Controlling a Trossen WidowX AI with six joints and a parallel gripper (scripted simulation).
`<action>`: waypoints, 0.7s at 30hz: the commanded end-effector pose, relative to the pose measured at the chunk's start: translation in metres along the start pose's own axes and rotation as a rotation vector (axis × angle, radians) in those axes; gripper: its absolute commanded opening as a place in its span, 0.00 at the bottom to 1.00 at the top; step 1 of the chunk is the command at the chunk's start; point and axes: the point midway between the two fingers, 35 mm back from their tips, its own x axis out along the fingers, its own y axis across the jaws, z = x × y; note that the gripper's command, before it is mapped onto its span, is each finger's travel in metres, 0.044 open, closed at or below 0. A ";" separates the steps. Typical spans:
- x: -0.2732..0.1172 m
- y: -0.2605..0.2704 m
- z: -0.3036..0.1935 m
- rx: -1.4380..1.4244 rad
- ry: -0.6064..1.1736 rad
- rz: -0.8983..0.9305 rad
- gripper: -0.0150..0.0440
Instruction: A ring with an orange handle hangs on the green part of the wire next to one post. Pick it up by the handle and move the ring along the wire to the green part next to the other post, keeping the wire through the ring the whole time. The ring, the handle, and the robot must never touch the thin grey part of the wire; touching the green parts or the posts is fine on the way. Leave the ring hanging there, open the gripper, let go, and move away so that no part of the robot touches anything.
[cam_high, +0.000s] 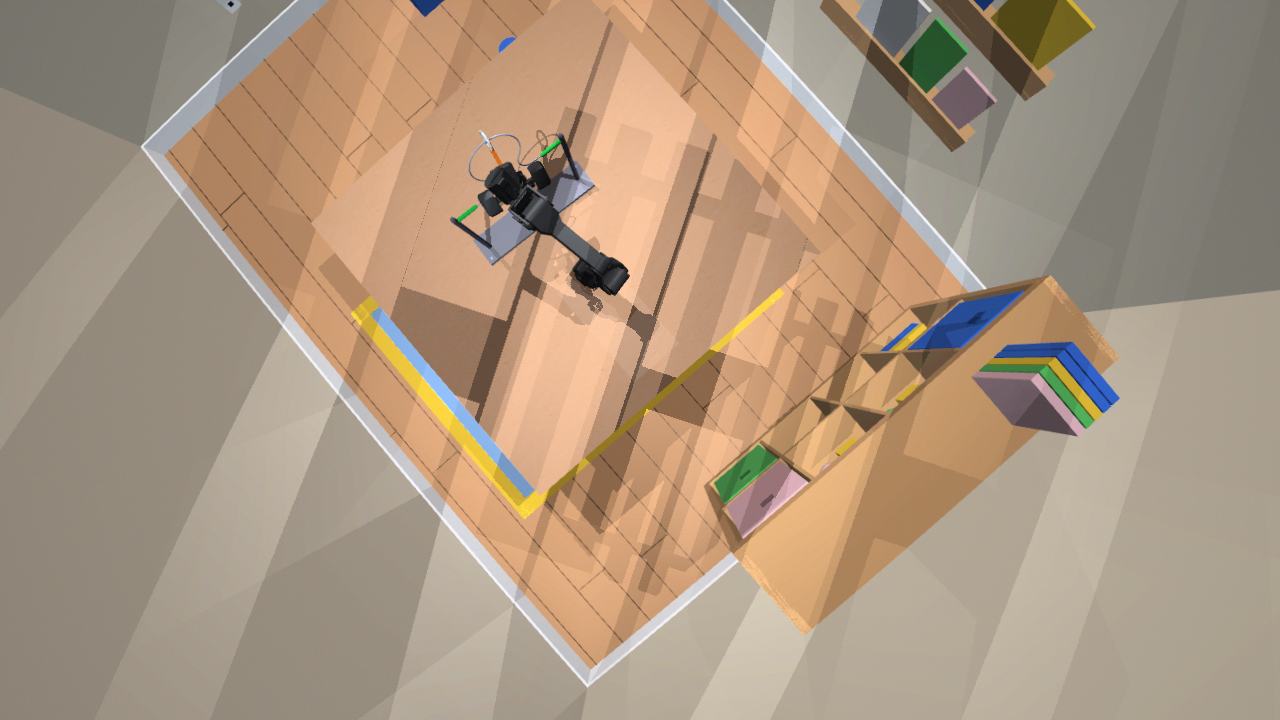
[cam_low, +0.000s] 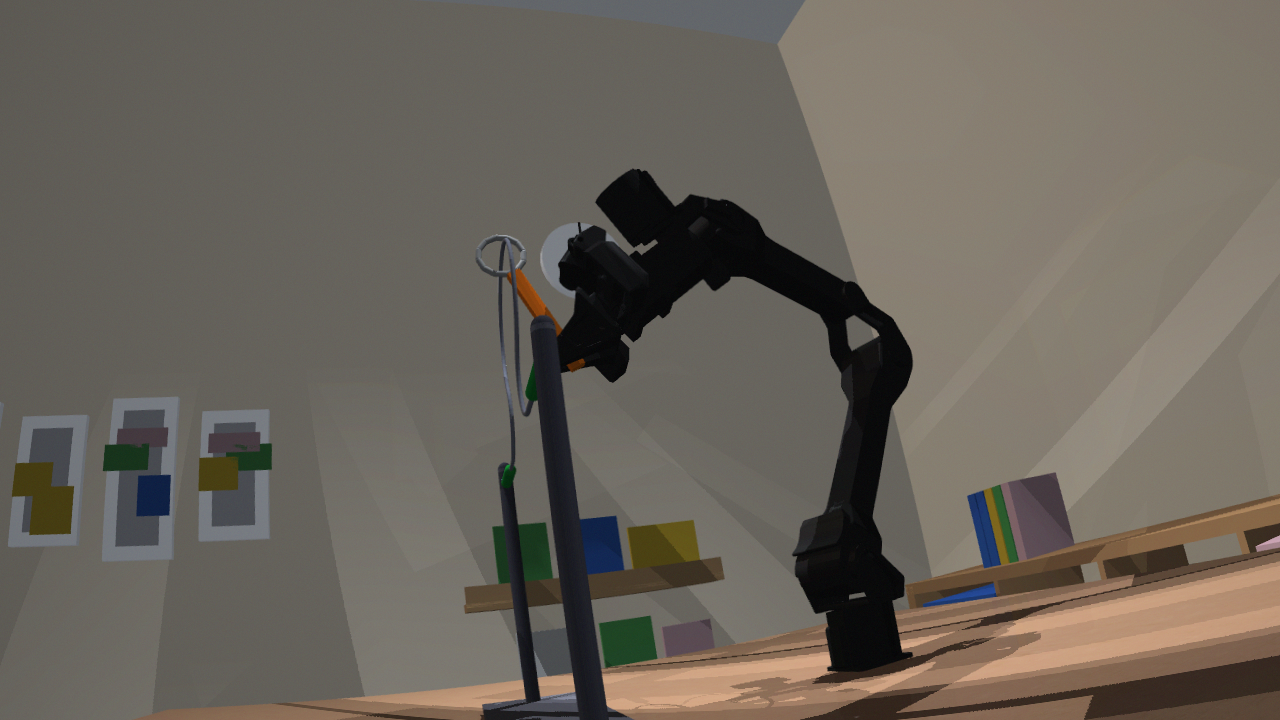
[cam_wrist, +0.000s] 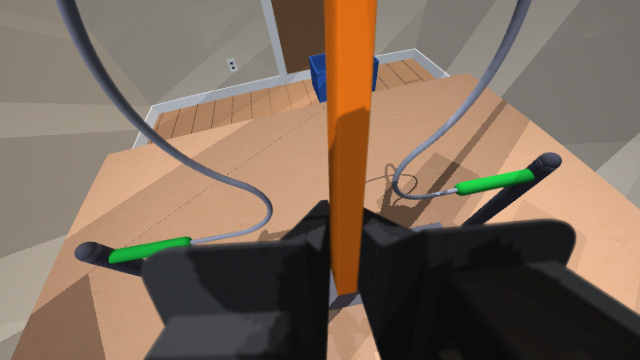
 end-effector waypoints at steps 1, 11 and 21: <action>0.001 -0.002 -0.001 -0.044 -0.001 -0.027 0.00; 0.001 -0.006 -0.001 -0.150 -0.018 -0.101 0.00; 0.001 -0.011 0.000 -0.257 -0.036 -0.174 0.00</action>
